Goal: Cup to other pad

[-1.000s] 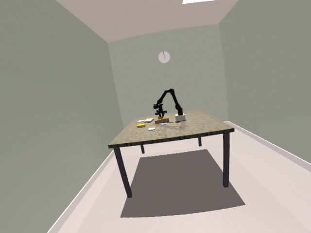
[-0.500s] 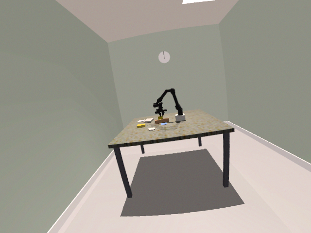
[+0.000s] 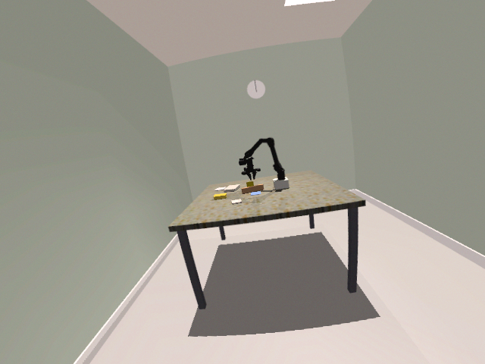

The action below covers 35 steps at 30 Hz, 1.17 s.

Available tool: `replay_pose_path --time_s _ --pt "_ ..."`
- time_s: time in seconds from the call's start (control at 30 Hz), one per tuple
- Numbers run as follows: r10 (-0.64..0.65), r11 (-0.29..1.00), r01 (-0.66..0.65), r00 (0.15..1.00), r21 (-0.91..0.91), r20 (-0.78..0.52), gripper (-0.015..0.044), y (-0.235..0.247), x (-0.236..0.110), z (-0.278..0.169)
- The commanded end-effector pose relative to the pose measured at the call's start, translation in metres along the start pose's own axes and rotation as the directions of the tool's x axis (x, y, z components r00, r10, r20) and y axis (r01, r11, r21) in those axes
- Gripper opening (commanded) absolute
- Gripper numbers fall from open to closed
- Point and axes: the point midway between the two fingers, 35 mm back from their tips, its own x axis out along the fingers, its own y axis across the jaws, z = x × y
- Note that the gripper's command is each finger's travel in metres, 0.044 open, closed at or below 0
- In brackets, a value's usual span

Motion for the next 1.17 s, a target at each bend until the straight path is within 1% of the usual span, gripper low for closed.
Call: replay_pose_path --time_s 0.0,0.33,0.83,1.13 --pt "0.000 1.000 0.000 1.000 0.000 0.000 0.0173 0.000 0.000 0.000" --pt "0.000 1.000 0.000 1.000 0.000 0.000 0.0435 0.000 -0.004 0.000" --pt "0.006 1.000 -0.005 1.000 -0.004 0.004 0.0440 -0.001 -0.063 -0.001" --pt "0.002 1.000 -0.002 1.000 0.000 0.003 0.0440 -0.002 -0.060 -0.001"
